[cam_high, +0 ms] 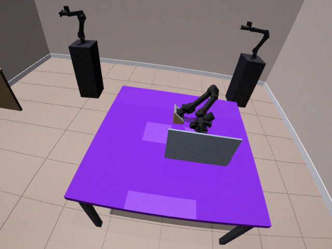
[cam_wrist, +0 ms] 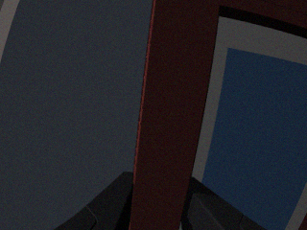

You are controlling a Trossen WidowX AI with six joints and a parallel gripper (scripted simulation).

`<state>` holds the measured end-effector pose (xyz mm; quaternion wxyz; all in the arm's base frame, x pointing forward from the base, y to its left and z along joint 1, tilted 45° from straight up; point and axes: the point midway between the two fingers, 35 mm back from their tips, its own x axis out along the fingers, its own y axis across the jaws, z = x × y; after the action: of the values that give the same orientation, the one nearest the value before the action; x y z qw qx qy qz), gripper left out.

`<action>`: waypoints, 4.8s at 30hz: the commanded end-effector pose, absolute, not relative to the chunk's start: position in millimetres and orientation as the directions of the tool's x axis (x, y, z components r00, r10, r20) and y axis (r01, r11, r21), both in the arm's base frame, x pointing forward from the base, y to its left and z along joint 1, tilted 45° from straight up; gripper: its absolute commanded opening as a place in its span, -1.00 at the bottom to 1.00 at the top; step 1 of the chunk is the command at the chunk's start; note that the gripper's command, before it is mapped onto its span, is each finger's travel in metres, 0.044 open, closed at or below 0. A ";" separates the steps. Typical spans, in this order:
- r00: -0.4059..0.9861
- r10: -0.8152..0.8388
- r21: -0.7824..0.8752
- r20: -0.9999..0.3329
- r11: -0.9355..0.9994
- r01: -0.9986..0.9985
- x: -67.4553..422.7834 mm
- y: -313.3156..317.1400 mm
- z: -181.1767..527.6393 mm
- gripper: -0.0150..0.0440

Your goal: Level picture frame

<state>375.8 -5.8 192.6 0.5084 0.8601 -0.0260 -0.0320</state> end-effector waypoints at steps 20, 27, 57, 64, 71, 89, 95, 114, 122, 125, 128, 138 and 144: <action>0.997 -0.077 0.833 -0.029 -0.553 -0.019 375.7 -5.6 191.2 -0.49; 0.997 -0.077 0.812 -0.028 -0.583 -0.022 375.7 -5.6 191.0 -0.49; 0.997 -0.076 0.711 -0.027 -0.702 -0.034 375.6 -5.3 189.9 -0.49; 0.997 -0.076 0.708 -0.029 -0.706 -0.034 375.6 -5.4 189.8 -0.31; 0.997 -0.076 0.708 -0.029 -0.706 -0.034 375.6 -5.4 189.8 0.31; 0.996 -0.082 0.863 -0.028 -0.505 -0.017 285.3 4.2 194.7 0.39; 0.996 -0.081 0.864 -0.024 -0.502 -0.020 280.6 4.1 197.9 0.39; 0.995 -0.096 0.871 -0.031 -0.491 -0.020 188.3 -9.5 228.7 0.39; 0.994 -0.104 0.864 -0.028 -0.502 -0.029 188.3 -9.2 228.7 0.39; 0.994 -0.104 0.864 -0.028 -0.502 -0.029 188.3 -9.2 228.7 0.39; 0.994 -0.104 0.864 -0.028 -0.502 -0.029 188.3 -9.2 228.7 0.39; 0.994 -0.104 0.864 -0.028 -0.502 -0.029 188.3 -9.2 228.7 0.39; 0.994 -0.104 0.864 -0.028 -0.502 -0.029 188.3 -9.2 228.7 0.39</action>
<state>189.2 -8.7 228.3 0.4993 0.8648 -0.0362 -0.0388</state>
